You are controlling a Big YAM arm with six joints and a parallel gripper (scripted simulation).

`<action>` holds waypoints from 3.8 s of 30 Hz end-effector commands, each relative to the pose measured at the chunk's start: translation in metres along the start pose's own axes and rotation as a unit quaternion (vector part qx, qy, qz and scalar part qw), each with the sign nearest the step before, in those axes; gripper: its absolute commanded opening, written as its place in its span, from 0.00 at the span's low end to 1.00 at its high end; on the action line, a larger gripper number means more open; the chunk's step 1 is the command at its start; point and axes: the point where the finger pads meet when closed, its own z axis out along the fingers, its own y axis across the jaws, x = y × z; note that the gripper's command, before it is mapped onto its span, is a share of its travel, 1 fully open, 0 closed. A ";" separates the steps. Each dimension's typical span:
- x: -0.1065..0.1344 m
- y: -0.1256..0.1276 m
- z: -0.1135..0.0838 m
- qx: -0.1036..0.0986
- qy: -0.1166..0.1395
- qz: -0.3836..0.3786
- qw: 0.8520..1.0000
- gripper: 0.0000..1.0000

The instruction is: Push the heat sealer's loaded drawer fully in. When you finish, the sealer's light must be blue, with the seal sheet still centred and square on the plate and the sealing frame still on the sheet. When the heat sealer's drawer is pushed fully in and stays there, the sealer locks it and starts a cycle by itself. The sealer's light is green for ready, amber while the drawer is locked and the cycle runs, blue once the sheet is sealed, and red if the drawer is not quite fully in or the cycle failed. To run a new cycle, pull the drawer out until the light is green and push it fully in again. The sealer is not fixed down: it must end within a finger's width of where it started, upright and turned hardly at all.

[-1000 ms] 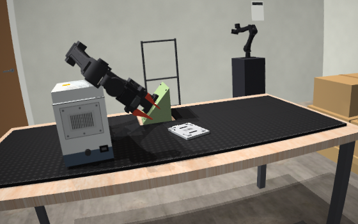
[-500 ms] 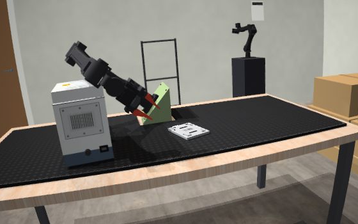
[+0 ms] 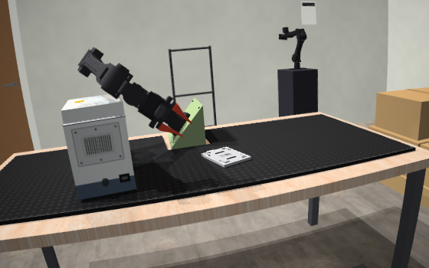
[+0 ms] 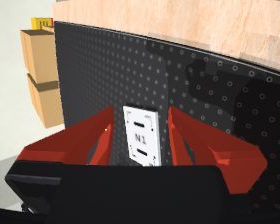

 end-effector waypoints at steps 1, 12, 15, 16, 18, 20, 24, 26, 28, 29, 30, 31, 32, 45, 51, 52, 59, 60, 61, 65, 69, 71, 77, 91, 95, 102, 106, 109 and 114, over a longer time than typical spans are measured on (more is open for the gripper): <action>-0.021 0.024 -0.024 -0.009 -0.049 -0.030 0.998 0.45; -0.050 0.052 -0.050 -0.033 -0.122 -0.061 0.990 0.45; -0.037 0.042 -0.042 -0.020 -0.145 -0.030 0.989 0.45; -0.038 0.046 -0.046 -0.017 -0.160 -0.029 0.987 0.45; -0.042 0.040 -0.053 -0.014 -0.168 -0.023 0.985 0.45; -0.057 0.030 -0.080 -0.012 -0.181 -0.015 0.983 0.45; -0.062 0.024 -0.076 -0.012 -0.162 -0.015 0.987 0.45; -0.069 0.038 -0.105 -0.011 -0.207 -0.020 0.978 0.45; -0.054 0.040 -0.086 -0.008 -0.198 -0.018 0.980 0.45; -0.054 0.040 -0.086 -0.008 -0.198 -0.018 0.980 0.45; -0.055 0.031 -0.090 -0.003 -0.214 -0.007 0.977 0.45; -0.055 0.030 -0.094 0.000 -0.229 -0.003 0.973 0.45; -0.056 0.023 -0.098 0.003 -0.236 0.004 0.972 0.45; -0.063 0.015 -0.143 0.017 -0.304 0.022 0.952 0.45; -0.075 -0.009 -0.165 0.023 -0.299 0.025 0.954 0.45; -0.076 -0.006 -0.169 0.022 -0.299 0.021 0.954 0.45; -0.066 0.003 -0.188 0.025 -0.347 0.035 0.937 0.45; -0.066 0.003 -0.192 0.028 -0.362 0.040 0.931 0.45; -0.066 0.001 -0.196 0.030 -0.370 0.044 0.928 0.45; -0.075 -0.023 -0.230 0.037 -0.389 0.059 0.919 0.45; -0.075 -0.027 -0.225 0.039 -0.366 0.048 0.929 0.45; -0.072 -0.019 -0.243 0.036 -0.374 0.041 0.926 0.45; -0.063 -0.022 -0.247 0.046 -0.433 0.074 0.897 0.45; -0.062 -0.030 -0.308 0.053 -0.467 0.093 0.877 0.45; -0.051 -0.060 -0.321 0.067 -0.467 0.118 0.874 0.45; -0.042 -0.058 -0.311 0.079 -0.483 0.142 0.860 0.45; -0.035 -0.081 -0.345 0.084 -0.491 0.151 0.854 0.45; -0.030 -0.088 -0.354 0.089 -0.491 0.142 0.855 0.45; -0.030 -0.077 -0.359 0.087 -0.514 0.163 0.838 0.45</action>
